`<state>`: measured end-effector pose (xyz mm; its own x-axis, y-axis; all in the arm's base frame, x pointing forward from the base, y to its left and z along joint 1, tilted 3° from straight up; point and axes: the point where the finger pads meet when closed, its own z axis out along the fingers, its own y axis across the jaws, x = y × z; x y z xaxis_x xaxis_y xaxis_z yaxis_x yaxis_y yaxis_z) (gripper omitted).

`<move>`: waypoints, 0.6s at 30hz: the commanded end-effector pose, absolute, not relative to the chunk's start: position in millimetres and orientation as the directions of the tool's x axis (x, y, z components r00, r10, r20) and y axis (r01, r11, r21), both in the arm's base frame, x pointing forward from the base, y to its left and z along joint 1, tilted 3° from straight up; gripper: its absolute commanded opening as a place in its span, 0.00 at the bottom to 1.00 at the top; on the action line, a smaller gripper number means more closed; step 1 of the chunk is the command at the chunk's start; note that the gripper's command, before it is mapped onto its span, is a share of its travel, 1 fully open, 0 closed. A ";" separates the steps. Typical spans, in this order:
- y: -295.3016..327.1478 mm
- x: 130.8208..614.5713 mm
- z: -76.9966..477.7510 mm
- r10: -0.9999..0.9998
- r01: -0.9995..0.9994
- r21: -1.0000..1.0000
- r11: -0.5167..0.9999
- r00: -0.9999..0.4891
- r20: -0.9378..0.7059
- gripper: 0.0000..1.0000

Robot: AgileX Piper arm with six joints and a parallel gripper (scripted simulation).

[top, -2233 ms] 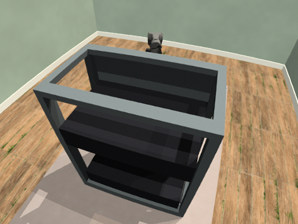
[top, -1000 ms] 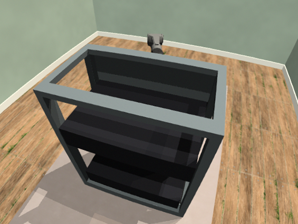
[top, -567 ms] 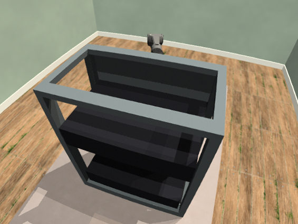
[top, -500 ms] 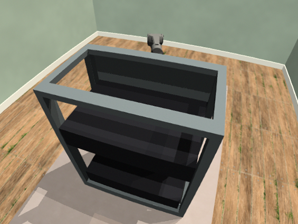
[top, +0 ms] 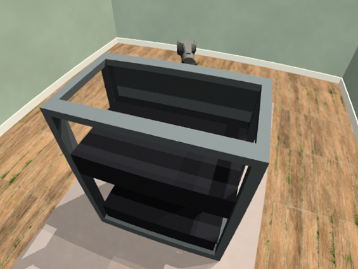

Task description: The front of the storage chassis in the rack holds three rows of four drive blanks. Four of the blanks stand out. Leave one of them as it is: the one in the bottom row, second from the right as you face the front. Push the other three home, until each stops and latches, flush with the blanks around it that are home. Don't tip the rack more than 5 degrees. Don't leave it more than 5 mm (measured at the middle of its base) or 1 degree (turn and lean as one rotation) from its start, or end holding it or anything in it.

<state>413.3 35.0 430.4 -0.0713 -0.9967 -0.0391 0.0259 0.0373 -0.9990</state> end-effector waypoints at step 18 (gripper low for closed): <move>33.7 422.0 433.4 -0.997 0.031 -0.999 0.038 -0.071 -0.041 0.00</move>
